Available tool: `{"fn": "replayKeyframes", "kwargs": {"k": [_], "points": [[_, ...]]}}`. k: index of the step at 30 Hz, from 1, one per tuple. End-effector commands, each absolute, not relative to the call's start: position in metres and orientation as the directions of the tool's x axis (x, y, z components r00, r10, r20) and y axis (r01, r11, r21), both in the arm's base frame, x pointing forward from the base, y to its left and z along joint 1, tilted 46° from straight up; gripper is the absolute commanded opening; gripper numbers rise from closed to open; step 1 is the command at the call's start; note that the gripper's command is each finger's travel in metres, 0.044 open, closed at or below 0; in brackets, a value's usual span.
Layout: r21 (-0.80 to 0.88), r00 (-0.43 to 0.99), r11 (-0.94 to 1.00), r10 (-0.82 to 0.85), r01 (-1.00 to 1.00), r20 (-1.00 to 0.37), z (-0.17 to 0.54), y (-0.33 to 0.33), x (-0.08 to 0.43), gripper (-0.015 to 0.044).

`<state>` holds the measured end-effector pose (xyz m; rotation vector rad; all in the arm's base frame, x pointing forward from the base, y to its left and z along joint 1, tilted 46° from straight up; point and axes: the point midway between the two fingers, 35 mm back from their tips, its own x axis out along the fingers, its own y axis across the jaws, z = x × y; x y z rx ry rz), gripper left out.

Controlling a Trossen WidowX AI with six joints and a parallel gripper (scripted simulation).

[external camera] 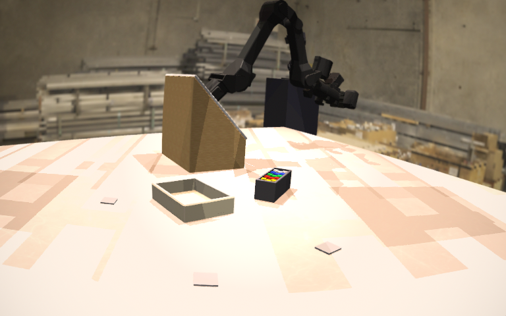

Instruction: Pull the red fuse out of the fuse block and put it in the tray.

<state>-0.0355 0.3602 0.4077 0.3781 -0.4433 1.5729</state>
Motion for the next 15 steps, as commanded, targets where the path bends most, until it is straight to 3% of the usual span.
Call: {"fn": "replayKeyframes", "kwargs": {"k": [1,3,15], "points": [[-0.052,-0.049,-0.027,0.868,-0.998,0.494,0.407,0.361,-0.035,0.0026],[-0.065,-0.038,-0.008,0.881,-0.998,0.471,0.401,0.366,-0.027,0.0068],[-0.184,0.223,0.226,0.974,-0.957,0.037,0.291,0.407,0.125,0.0068]]}}
